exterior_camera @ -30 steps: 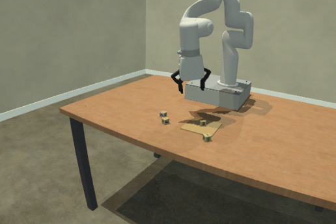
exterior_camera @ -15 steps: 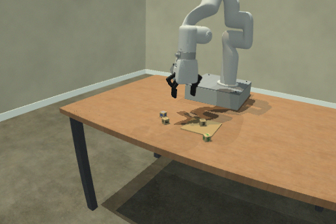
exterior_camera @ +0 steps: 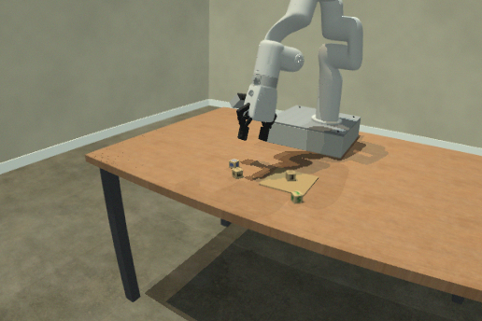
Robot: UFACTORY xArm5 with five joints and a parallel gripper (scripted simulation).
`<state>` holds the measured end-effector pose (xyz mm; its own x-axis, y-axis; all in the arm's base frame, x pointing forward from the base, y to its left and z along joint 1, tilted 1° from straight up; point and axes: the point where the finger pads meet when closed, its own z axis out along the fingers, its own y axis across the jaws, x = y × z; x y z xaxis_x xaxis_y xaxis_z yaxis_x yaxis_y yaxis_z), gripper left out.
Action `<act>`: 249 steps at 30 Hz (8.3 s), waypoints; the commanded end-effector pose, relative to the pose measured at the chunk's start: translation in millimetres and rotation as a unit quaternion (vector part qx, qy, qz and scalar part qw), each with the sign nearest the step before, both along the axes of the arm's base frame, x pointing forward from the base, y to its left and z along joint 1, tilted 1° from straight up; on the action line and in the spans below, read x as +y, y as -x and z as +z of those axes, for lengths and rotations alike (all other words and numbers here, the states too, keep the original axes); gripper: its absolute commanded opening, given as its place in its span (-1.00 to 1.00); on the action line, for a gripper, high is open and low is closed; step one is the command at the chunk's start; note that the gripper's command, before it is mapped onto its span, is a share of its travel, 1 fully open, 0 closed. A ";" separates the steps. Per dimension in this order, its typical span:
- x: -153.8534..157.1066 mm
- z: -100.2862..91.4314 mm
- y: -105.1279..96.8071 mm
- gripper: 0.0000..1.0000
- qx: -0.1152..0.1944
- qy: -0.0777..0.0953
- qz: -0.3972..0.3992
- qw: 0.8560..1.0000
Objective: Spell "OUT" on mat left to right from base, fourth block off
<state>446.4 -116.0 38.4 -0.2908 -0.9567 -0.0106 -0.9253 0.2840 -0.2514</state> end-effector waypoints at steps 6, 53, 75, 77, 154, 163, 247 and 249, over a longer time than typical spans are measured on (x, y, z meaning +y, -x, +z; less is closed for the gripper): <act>-17.7 5.2 -6.5 1.00 -0.068 0.062 0.102 0.991; -68.3 83.1 32.8 1.00 -0.171 0.420 0.401 0.796; -68.3 83.2 32.9 1.00 -0.171 0.420 0.401 0.796; -68.3 83.2 32.9 1.00 -0.171 0.420 0.401 0.796; -102.1 -29.9 27.6 1.00 -0.058 0.270 0.401 0.873; -102.1 -29.9 27.6 1.00 -0.058 0.270 0.401 0.873; -77.1 16.4 26.5 1.00 0.120 -0.039 -0.060 0.990; -77.1 14.7 26.4 1.00 0.119 -0.043 -0.088 0.988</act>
<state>418.4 -192.3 54.8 -0.3556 -0.9346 -0.0002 -0.9346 0.3556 0.0036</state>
